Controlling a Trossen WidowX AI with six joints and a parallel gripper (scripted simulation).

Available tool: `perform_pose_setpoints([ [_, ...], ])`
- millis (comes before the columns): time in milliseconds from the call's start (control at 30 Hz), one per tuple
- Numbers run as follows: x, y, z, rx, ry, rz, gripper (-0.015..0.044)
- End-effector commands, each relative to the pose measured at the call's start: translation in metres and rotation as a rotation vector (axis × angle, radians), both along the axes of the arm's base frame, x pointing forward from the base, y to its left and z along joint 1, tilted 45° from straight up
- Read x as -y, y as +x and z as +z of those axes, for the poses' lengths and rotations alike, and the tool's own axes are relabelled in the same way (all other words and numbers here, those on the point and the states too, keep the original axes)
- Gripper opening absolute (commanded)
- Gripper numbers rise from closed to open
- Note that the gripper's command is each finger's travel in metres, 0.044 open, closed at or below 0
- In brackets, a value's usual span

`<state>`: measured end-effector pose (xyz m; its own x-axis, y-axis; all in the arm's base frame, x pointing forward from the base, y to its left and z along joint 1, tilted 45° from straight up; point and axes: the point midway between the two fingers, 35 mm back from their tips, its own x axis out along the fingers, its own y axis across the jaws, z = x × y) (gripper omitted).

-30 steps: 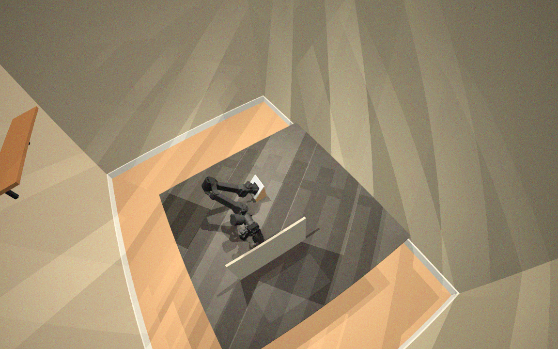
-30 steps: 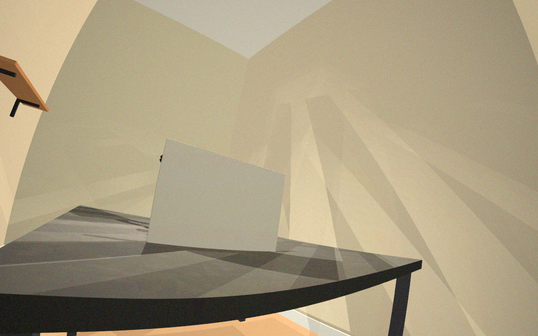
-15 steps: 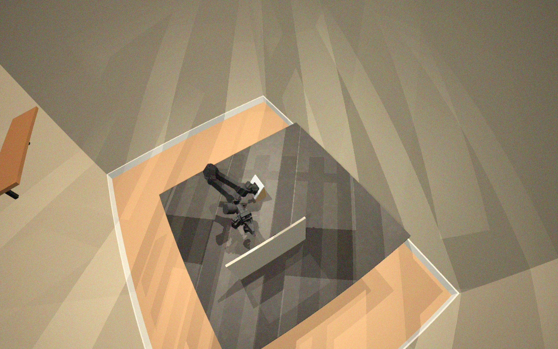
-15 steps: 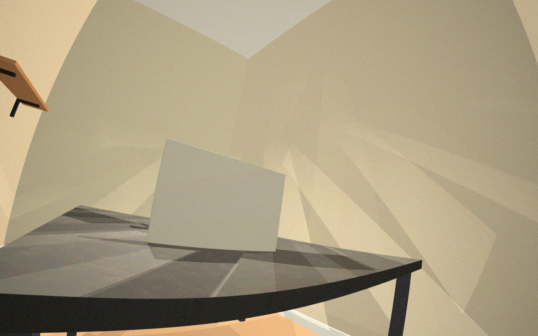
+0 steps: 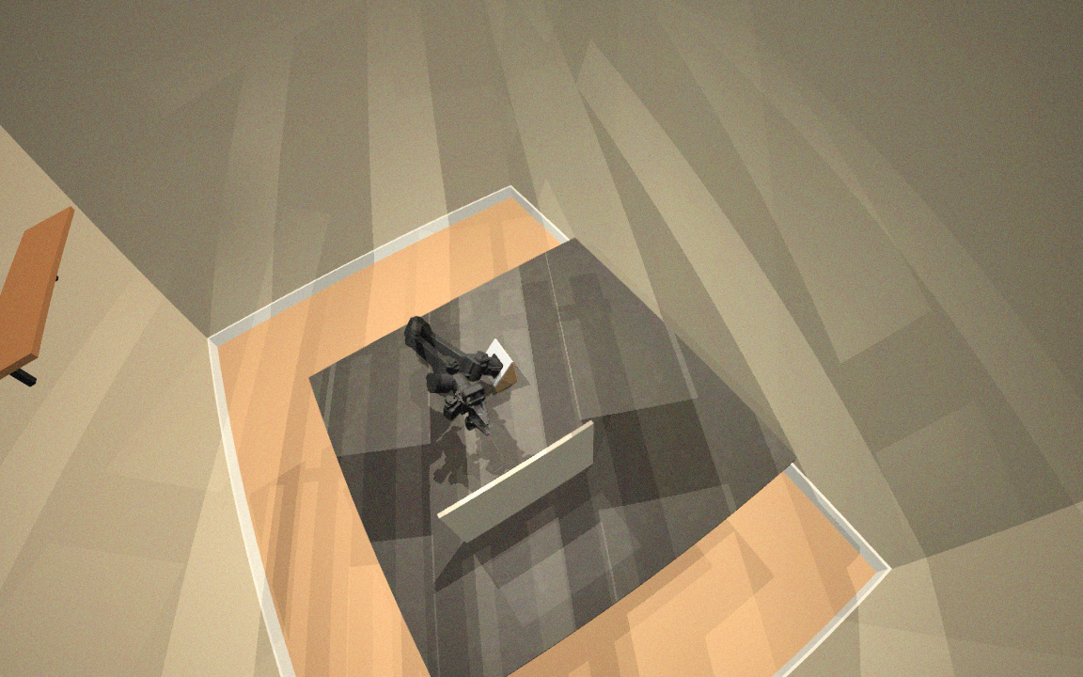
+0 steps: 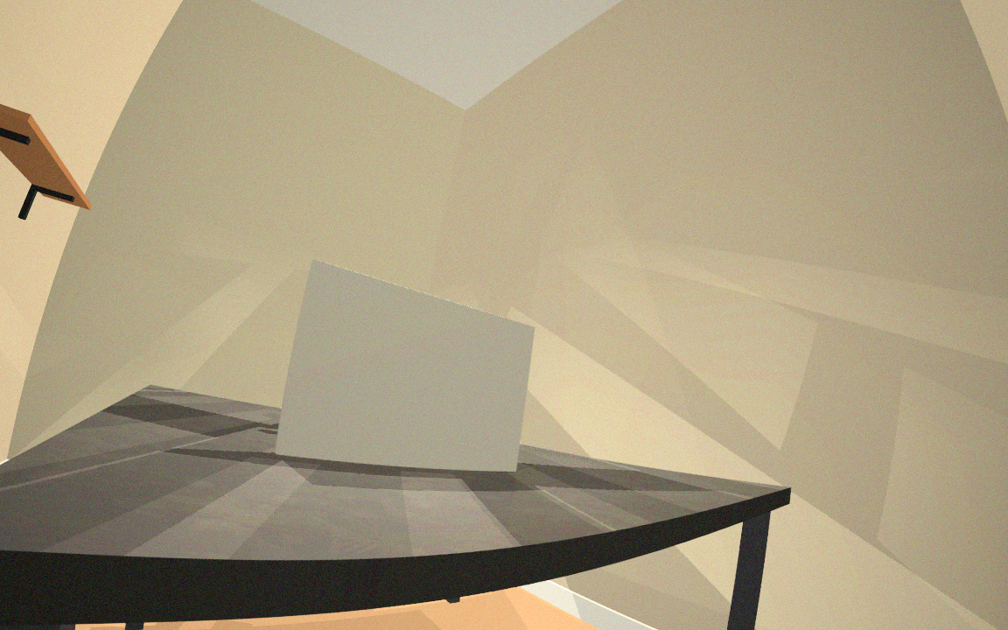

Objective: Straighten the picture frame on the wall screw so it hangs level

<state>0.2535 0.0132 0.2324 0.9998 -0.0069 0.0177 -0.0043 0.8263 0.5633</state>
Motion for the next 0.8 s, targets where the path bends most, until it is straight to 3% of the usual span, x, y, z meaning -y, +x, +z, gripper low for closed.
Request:
perform_pose_setpoints([
  [0, -0.007, -0.024, 0.001, -0.003, -0.037, -0.003, 0.026],
  [200, -0.007, -0.059, -0.007, -0.011, -0.089, -0.003, 0.026],
  [767, -0.007, -0.06, -0.007, -0.011, -0.09, -0.003, 0.026],
])
